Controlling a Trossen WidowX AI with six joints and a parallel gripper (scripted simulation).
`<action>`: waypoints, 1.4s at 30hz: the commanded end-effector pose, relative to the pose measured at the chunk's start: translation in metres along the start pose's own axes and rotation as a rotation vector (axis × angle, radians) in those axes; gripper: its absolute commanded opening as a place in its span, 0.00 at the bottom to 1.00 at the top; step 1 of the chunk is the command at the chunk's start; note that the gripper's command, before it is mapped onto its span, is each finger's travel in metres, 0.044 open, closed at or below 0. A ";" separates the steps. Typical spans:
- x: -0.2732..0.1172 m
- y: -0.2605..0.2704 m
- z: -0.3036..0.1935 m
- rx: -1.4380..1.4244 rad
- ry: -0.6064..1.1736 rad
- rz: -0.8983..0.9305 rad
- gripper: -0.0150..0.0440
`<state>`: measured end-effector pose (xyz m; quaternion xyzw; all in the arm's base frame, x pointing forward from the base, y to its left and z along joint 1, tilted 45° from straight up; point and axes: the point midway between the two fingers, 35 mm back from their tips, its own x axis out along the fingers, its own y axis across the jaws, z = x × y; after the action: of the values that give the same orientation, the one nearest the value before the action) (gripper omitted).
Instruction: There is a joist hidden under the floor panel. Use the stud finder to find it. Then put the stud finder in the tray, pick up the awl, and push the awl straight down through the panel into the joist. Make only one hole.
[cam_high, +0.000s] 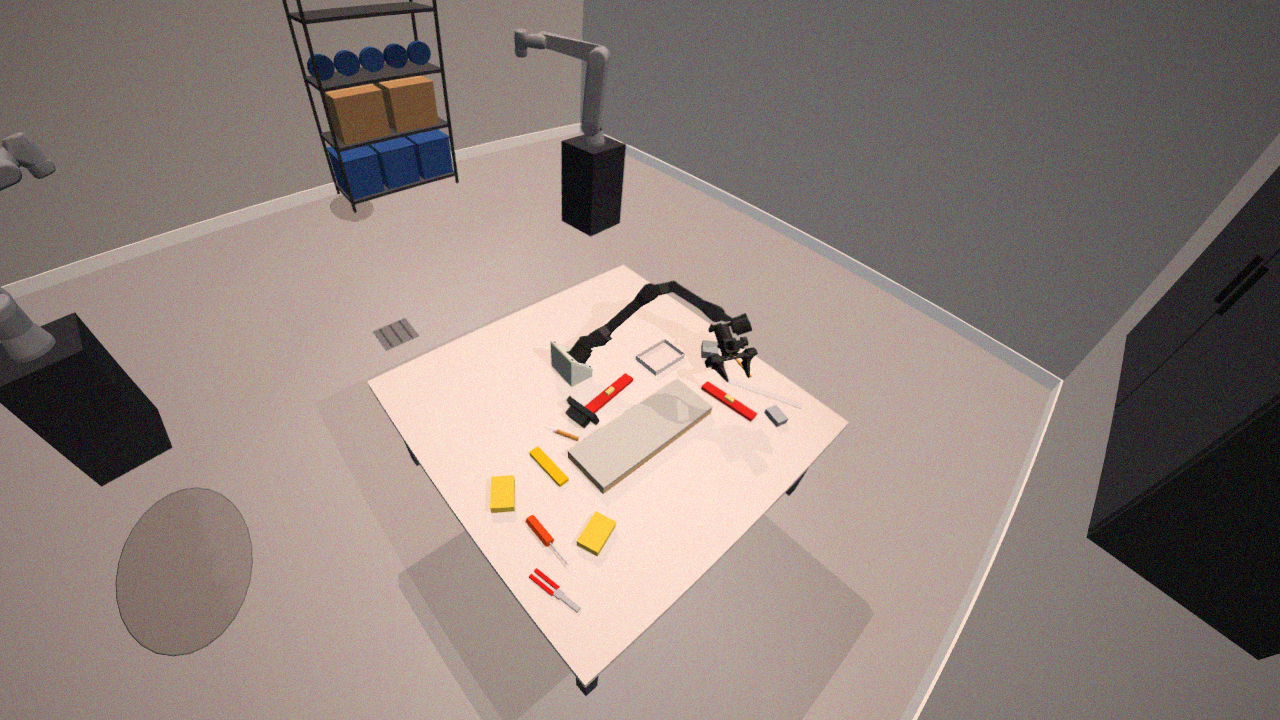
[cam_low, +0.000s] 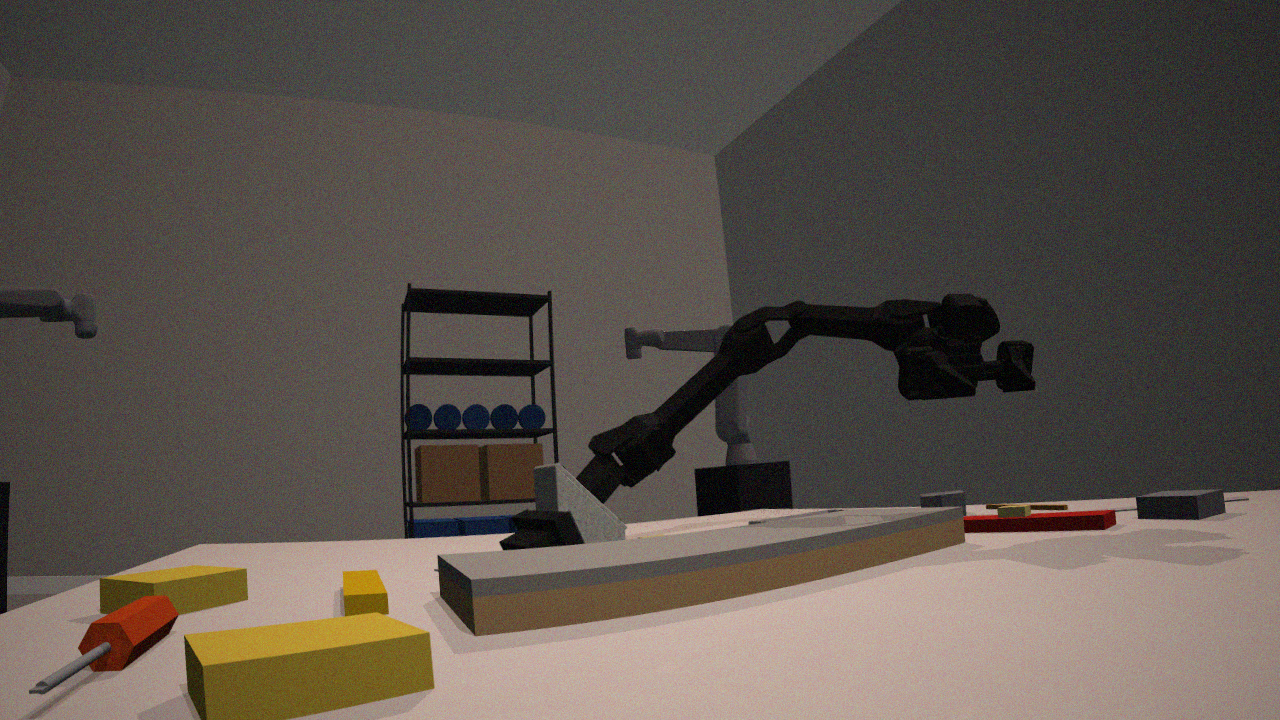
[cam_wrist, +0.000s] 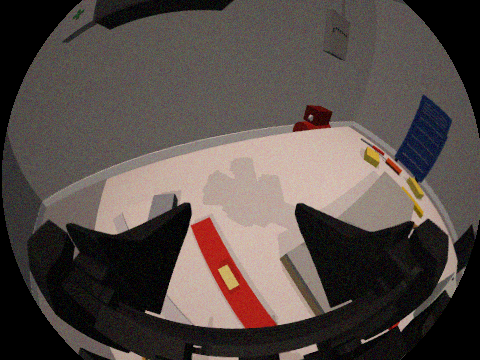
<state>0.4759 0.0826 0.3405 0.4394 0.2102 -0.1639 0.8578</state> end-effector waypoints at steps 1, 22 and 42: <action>0.002 -0.002 0.000 -0.014 0.002 -0.007 0.98; 0.109 -0.267 0.023 -1.092 0.622 -0.307 1.00; 0.068 -0.471 -0.008 -1.552 1.173 0.318 1.00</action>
<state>0.3617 -0.1664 0.0133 -0.1935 0.6270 0.2530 0.7109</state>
